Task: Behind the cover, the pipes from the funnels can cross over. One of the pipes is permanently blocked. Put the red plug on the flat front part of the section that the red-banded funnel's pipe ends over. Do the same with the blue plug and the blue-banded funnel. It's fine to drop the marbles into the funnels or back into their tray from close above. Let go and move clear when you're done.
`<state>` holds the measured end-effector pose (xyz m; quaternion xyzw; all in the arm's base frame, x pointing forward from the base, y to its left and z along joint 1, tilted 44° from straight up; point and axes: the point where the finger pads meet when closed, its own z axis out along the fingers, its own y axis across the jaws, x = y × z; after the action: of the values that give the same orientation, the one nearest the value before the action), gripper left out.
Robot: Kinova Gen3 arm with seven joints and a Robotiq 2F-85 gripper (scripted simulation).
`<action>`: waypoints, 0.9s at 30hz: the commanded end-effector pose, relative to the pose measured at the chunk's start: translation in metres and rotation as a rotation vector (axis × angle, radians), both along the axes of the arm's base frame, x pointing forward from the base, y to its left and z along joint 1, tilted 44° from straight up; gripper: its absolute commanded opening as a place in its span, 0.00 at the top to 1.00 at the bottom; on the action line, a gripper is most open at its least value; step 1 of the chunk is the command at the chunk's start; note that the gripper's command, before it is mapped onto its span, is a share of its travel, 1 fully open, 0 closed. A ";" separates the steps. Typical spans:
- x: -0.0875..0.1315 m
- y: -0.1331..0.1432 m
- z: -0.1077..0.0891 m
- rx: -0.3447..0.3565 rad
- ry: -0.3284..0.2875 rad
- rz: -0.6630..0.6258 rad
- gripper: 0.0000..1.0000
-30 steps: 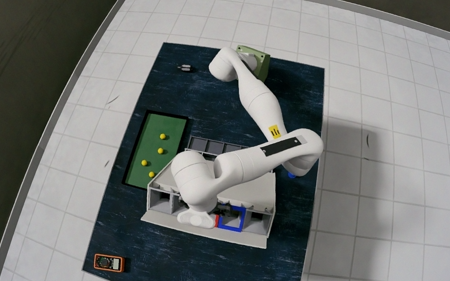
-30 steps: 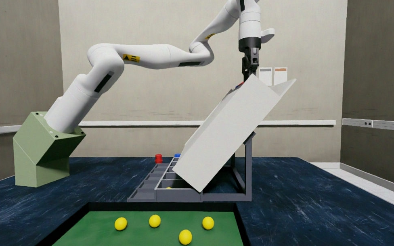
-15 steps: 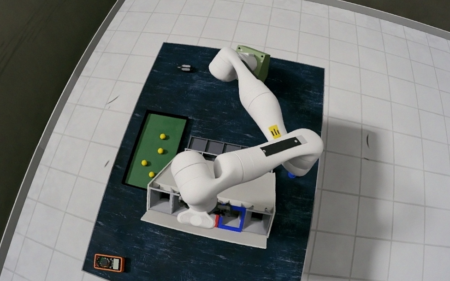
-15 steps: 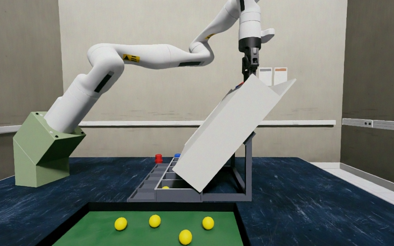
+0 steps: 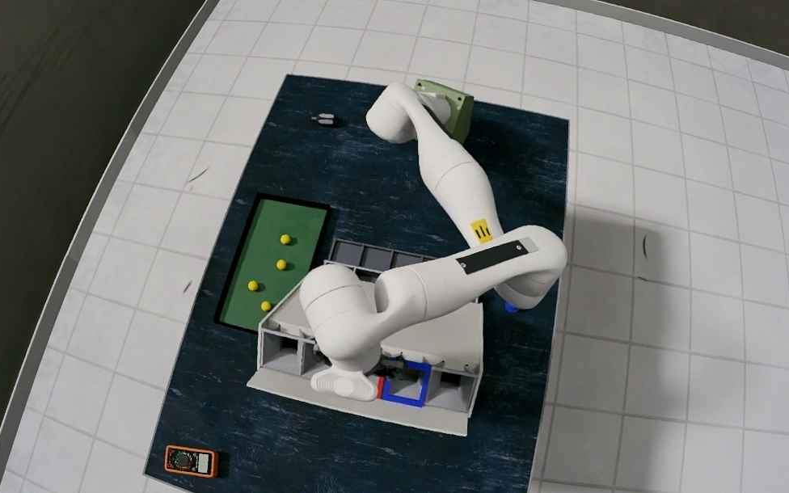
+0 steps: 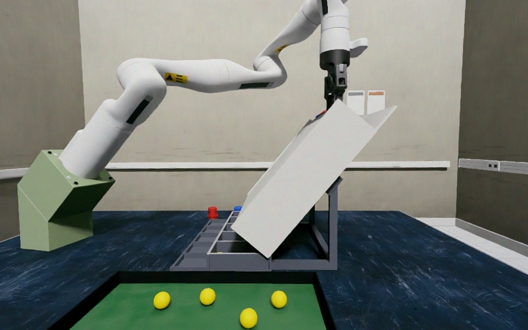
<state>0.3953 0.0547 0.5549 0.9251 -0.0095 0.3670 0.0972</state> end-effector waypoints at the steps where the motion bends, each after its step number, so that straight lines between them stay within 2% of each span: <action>1: -0.020 0.006 0.022 0.000 -0.002 0.000 0.00; 16: -0.020 0.006 0.022 0.000 -0.002 0.000 0.00; 17: -0.072 0.003 -0.025 0.000 -0.002 -0.001 0.00; 22: -0.083 0.002 -0.037 0.000 -0.002 -0.001 0.00; 27: -0.121 0.000 -0.071 0.000 -0.002 -0.001 0.00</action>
<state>0.3205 0.0579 0.5188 0.9289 -0.0113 0.3582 0.0934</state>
